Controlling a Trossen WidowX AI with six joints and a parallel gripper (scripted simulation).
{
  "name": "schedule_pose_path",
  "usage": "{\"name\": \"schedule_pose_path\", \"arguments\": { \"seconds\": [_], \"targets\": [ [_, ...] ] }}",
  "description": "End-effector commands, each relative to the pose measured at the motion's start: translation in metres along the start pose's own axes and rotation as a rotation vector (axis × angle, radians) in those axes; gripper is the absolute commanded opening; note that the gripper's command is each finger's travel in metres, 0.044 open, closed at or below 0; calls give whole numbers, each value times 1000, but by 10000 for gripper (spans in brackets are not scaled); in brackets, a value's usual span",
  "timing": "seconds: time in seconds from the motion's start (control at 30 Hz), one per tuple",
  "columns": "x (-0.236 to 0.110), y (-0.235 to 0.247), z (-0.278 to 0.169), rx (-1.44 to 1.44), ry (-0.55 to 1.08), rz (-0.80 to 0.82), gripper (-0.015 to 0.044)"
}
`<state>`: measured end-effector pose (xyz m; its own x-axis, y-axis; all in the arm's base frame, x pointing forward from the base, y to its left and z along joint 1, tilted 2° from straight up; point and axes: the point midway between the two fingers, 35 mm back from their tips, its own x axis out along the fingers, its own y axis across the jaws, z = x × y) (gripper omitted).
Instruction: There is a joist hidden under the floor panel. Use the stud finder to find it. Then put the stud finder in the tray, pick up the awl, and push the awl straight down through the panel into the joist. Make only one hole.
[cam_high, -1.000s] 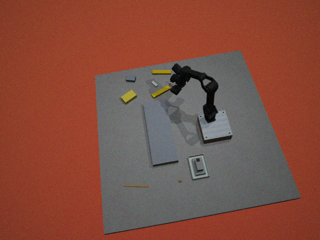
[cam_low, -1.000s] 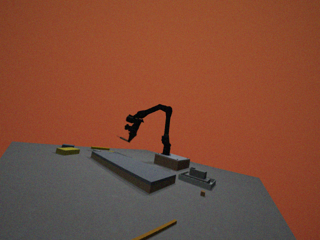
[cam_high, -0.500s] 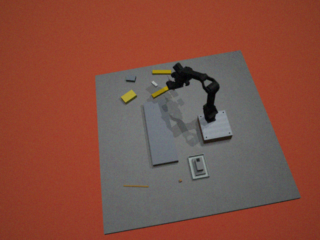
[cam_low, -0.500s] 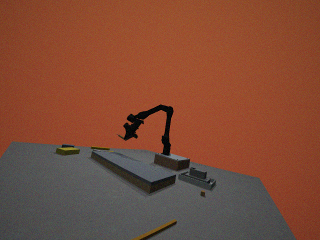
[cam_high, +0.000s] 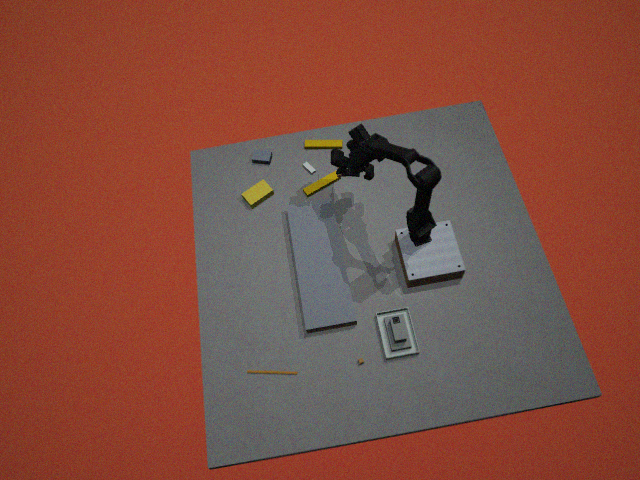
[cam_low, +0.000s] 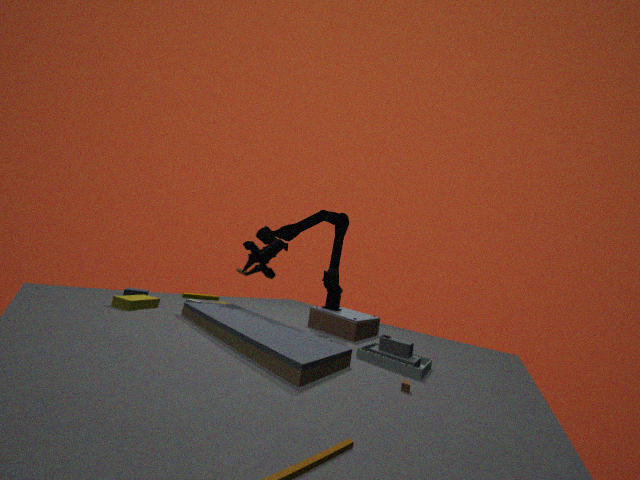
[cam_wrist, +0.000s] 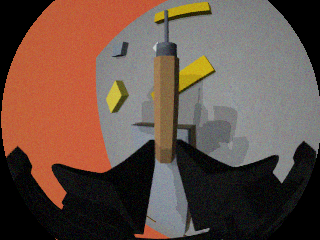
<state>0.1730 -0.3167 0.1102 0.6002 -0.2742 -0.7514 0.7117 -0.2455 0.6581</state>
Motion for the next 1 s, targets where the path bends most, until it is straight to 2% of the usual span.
{"name": "schedule_pose_path", "arguments": {
  "seconds": [0.0,0.47,0.97],
  "targets": [
    [-2,9,0,136,6,70,0],
    [-11,33,-1,541,91,249,0],
    [-26,54,-8,938,278,379,0]
  ]
}}
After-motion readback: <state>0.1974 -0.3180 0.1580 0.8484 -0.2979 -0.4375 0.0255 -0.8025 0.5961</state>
